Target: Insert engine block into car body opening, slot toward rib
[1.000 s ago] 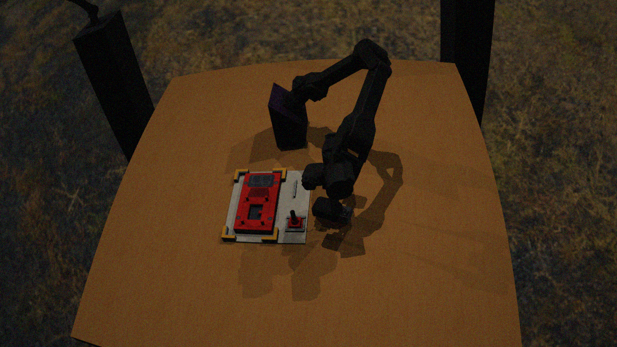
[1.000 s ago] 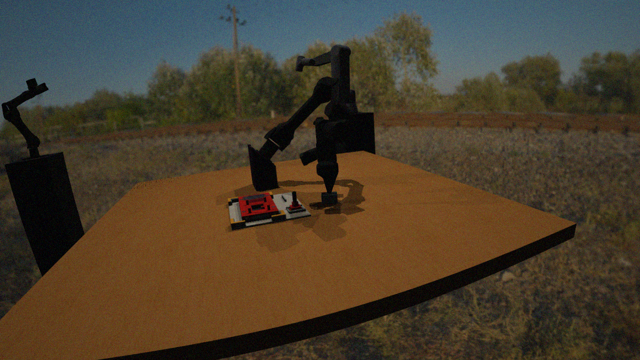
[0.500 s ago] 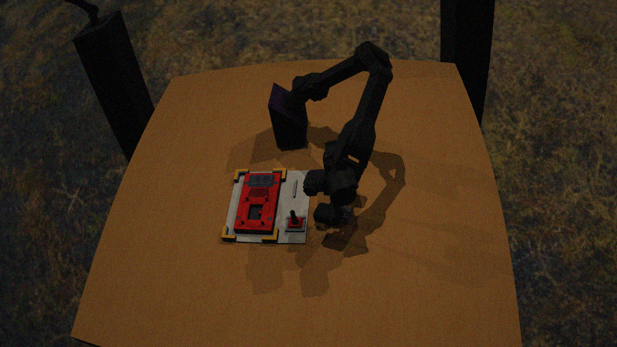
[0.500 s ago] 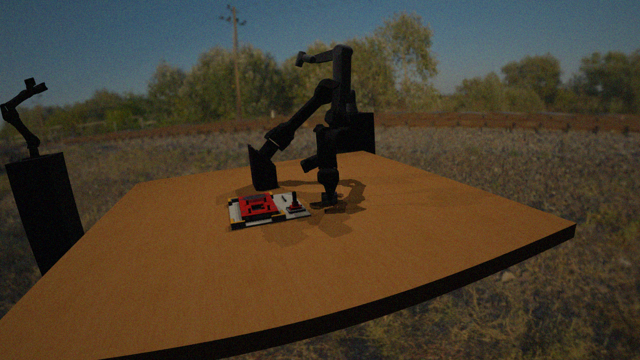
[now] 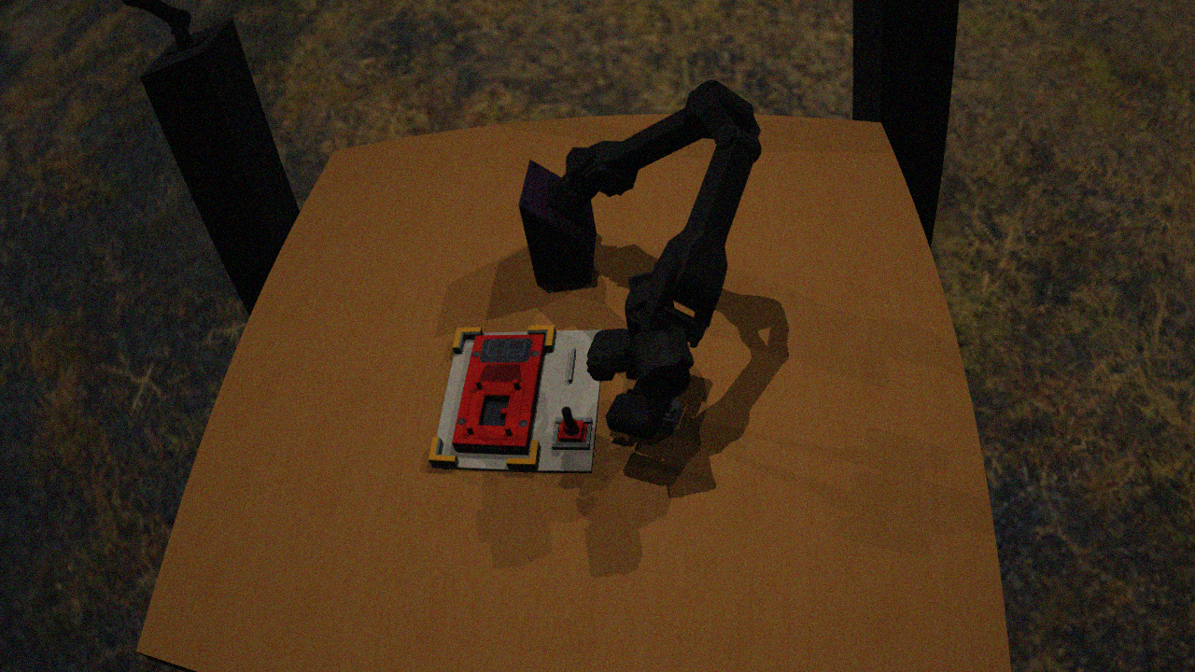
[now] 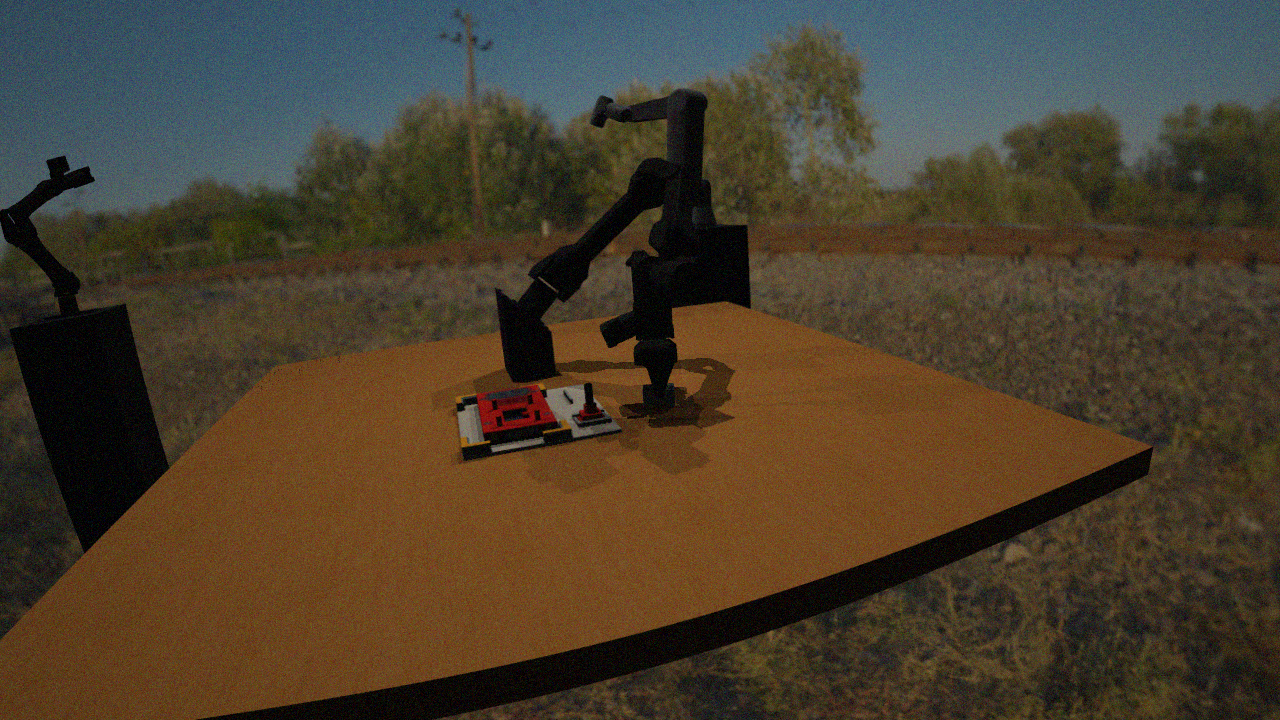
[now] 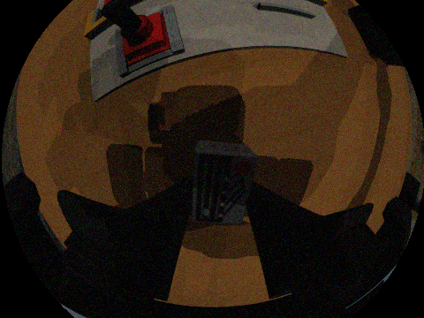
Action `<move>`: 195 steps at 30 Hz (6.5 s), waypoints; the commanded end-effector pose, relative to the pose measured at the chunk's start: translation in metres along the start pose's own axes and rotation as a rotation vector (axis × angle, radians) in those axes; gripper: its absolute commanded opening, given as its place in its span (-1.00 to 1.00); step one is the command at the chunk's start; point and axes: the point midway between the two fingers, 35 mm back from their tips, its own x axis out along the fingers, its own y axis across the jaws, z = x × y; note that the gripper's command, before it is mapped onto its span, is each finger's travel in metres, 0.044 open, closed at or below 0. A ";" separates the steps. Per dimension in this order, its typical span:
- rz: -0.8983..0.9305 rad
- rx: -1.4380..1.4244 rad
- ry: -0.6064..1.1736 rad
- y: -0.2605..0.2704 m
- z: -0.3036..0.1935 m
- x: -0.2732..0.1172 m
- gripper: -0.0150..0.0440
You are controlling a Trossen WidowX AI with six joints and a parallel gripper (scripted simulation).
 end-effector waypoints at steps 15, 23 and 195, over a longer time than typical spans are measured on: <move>0.004 0.005 -0.009 0.006 0.001 -0.031 -0.49; 0.005 0.006 -0.012 0.007 0.001 -0.056 -0.49; -0.009 -1.787 -0.017 0.075 0.218 -0.047 0.04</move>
